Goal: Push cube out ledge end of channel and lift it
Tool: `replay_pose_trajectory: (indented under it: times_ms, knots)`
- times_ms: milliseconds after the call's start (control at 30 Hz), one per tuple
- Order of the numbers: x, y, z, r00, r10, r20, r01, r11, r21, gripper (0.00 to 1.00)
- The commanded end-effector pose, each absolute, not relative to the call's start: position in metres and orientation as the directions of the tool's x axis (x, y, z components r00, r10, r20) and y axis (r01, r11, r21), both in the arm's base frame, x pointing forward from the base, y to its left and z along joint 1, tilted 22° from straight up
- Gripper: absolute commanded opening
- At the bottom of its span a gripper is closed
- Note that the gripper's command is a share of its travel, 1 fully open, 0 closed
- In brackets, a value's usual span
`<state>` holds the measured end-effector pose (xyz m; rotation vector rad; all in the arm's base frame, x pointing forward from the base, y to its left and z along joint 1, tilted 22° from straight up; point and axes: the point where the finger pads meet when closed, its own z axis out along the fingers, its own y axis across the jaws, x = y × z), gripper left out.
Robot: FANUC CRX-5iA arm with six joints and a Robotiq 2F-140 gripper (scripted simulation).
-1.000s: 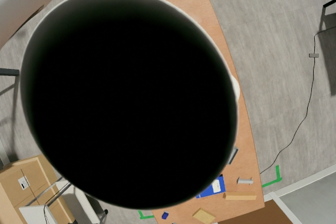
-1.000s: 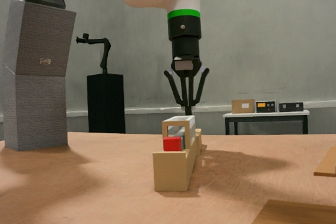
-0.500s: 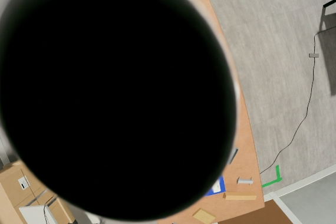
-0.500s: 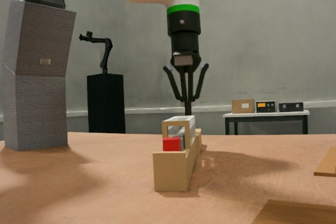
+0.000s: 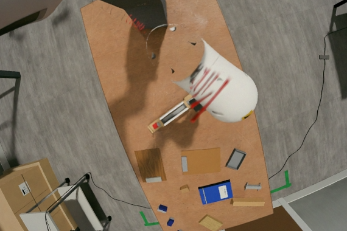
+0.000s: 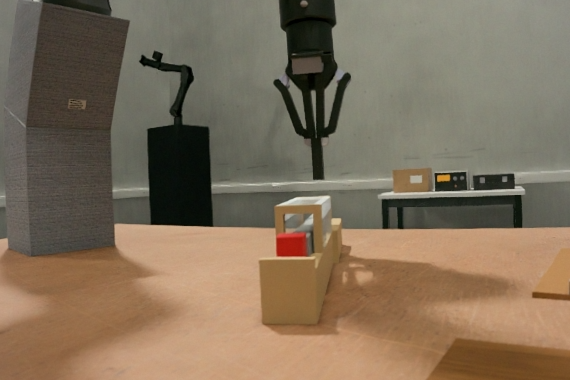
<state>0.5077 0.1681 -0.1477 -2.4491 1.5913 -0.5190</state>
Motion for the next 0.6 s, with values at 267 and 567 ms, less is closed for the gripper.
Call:
replay_pose_trajectory:
  times_ms: [267, 567]
  knots:
    - [0.5075, 0.1688, -0.1443, 0.367, -0.909, 0.198, -0.854, -0.414, -0.315, 0.10]
    - [0.5075, 0.1688, -0.1443, 0.367, -0.909, 0.198, -0.854, -0.414, -0.315, 0.10]
